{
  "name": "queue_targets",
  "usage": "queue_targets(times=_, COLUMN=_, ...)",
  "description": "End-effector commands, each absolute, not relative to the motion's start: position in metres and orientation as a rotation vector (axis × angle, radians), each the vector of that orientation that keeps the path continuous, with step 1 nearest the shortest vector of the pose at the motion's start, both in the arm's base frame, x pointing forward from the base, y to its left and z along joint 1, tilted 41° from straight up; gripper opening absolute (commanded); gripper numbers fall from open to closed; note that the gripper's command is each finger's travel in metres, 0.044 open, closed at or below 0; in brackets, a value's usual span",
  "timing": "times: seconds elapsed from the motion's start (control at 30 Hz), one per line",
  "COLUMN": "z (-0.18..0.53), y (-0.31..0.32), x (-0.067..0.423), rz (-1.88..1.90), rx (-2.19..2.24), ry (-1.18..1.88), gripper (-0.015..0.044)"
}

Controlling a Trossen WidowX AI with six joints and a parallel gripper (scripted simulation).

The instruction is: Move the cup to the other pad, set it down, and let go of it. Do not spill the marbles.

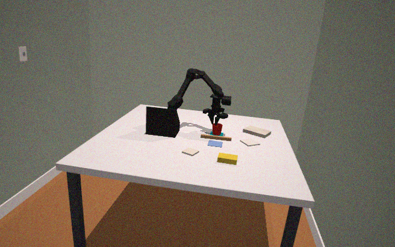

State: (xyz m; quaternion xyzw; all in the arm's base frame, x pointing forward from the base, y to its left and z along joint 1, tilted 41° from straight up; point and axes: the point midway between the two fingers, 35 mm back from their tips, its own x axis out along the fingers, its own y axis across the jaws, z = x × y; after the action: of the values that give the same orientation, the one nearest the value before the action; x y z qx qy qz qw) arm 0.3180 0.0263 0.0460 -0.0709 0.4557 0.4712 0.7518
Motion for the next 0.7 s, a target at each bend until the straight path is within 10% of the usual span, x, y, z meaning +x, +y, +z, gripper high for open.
queue_targets(times=0.0, z=0.051, y=0.022, x=0.319, rz=1.031, rx=-0.161, ry=0.992, gripper=0.0128)
queue_targets(times=0.53, z=0.067, y=0.007, x=0.313, rz=1.032, rx=-0.157, ry=0.994, gripper=0.0128)
queue_targets(times=0.67, z=0.064, y=0.009, x=0.313, rz=1.03, rx=-0.149, ry=0.996, gripper=0.0233)
